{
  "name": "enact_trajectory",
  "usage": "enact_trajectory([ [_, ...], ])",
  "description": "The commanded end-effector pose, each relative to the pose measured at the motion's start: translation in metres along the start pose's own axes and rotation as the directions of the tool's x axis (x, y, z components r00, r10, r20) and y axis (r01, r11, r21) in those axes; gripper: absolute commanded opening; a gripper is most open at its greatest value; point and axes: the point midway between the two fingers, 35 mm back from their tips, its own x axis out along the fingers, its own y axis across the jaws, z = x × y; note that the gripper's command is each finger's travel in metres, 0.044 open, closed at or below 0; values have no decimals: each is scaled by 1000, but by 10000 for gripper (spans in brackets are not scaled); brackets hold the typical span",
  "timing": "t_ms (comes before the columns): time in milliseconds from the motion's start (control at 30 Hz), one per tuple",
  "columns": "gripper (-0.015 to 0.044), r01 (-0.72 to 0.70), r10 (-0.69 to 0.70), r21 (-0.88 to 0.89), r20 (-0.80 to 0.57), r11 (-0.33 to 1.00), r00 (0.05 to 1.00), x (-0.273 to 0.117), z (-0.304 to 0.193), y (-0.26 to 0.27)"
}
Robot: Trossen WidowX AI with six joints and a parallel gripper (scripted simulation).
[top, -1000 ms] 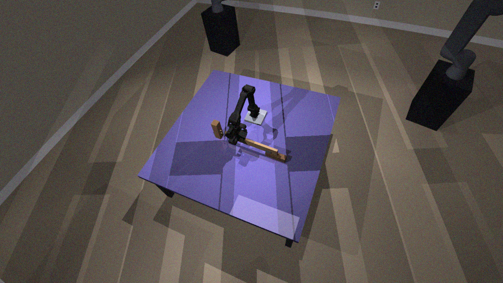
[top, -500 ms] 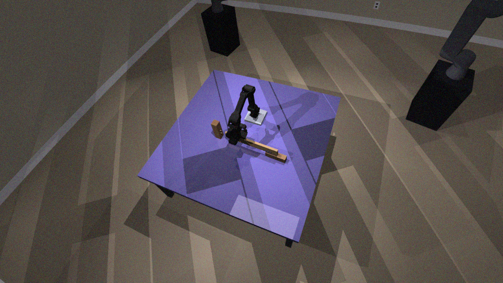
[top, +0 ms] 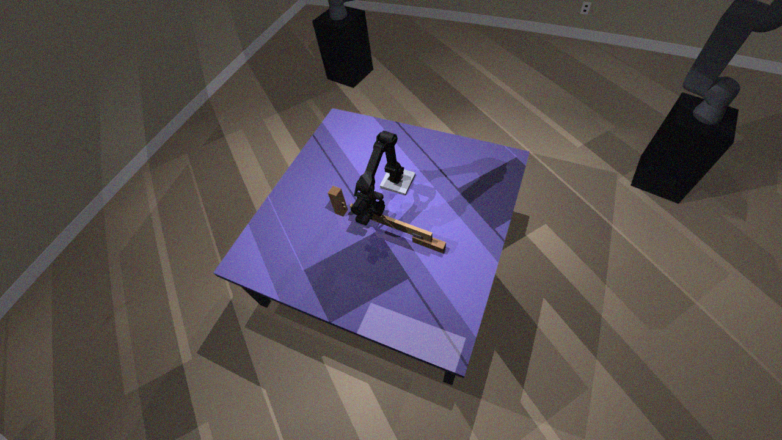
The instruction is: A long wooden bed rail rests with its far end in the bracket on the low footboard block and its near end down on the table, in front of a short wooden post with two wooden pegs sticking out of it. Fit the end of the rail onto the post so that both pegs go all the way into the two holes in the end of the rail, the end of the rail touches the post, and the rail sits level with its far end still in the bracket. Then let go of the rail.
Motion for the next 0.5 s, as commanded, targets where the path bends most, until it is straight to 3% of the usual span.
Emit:
enact_trajectory([
  [0, 0, 2, -2, 2, 2, 1000, 1000, 1, 0, 0],
  [467, 0, 2, -2, 2, 2, 1000, 1000, -2, 0, 0],
])
